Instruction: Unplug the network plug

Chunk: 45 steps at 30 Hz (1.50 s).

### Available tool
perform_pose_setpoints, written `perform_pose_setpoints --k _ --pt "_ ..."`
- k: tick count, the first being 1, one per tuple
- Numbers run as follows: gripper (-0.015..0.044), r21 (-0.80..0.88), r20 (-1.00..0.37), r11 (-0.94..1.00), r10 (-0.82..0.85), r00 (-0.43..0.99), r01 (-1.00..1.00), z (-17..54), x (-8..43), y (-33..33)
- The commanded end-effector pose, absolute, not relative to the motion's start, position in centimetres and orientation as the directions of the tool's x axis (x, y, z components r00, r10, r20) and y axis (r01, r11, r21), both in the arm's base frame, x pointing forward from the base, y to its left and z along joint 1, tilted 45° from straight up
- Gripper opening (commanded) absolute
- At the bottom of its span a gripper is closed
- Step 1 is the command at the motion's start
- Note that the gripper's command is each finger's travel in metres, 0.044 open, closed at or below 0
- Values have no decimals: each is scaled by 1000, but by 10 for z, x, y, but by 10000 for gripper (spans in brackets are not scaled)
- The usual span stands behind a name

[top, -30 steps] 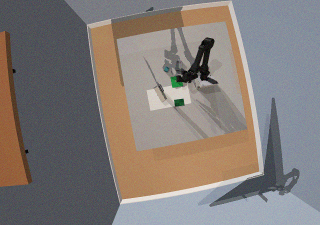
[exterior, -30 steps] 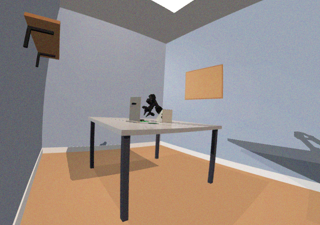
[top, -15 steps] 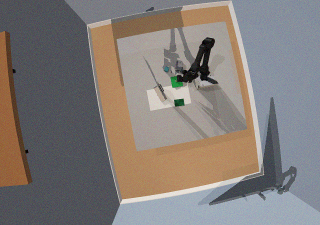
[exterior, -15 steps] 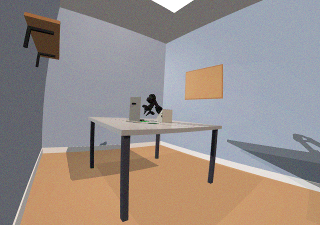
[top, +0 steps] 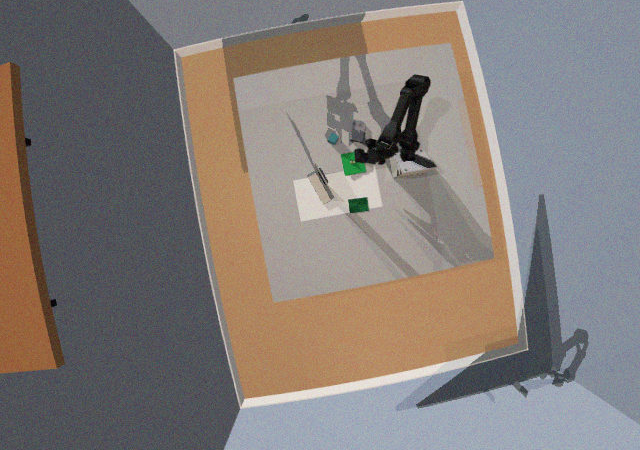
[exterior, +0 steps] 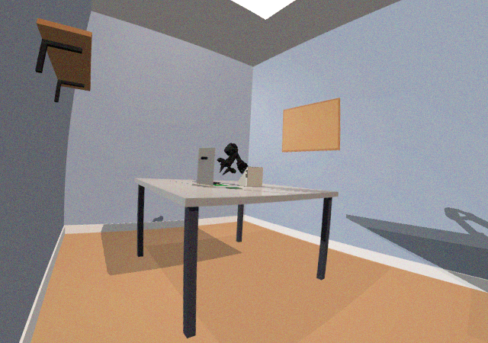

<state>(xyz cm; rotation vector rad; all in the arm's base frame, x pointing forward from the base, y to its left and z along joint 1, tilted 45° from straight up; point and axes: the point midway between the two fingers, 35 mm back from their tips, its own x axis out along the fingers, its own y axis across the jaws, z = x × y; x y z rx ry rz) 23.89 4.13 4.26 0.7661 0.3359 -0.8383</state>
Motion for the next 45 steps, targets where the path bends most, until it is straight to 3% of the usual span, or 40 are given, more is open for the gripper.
perform_pose_setpoints --k 1,45 --pt "156 482 -543 424 -543 641 767 48 239 44" --pt "156 478 -546 428 -539 641 767 106 231 101"
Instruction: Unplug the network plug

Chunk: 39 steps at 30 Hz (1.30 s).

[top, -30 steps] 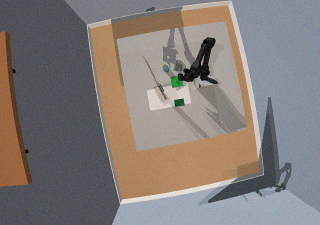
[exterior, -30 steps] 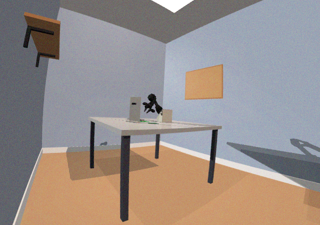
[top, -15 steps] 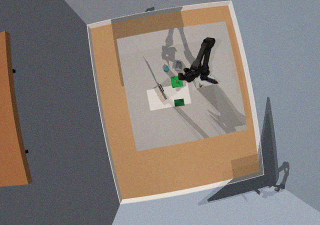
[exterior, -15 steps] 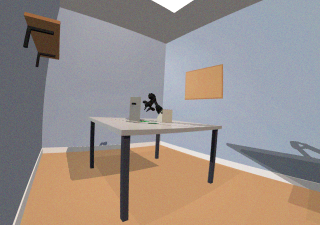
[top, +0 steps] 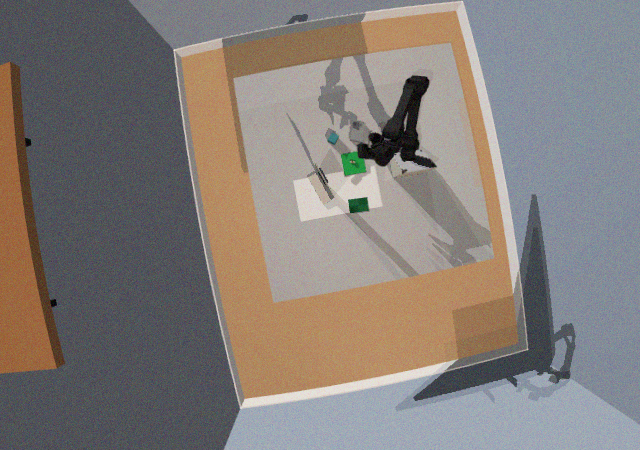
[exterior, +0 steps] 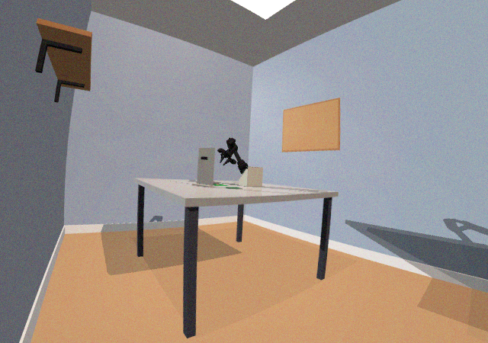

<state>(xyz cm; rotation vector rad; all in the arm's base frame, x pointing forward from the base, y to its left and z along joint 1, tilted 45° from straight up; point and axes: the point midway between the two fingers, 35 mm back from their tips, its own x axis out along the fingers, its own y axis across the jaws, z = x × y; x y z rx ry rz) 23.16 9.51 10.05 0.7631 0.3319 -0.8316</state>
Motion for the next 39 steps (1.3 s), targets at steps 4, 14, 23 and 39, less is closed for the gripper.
perform_pose_setpoints --k 4,14,23,39 --pt "156 479 -545 428 -540 642 766 115 229 109" --pt "156 483 -536 431 -542 647 762 138 223 126" --pt "340 484 -536 431 -543 647 762 139 222 127" --pt "440 484 -536 431 -543 647 762 139 222 127"
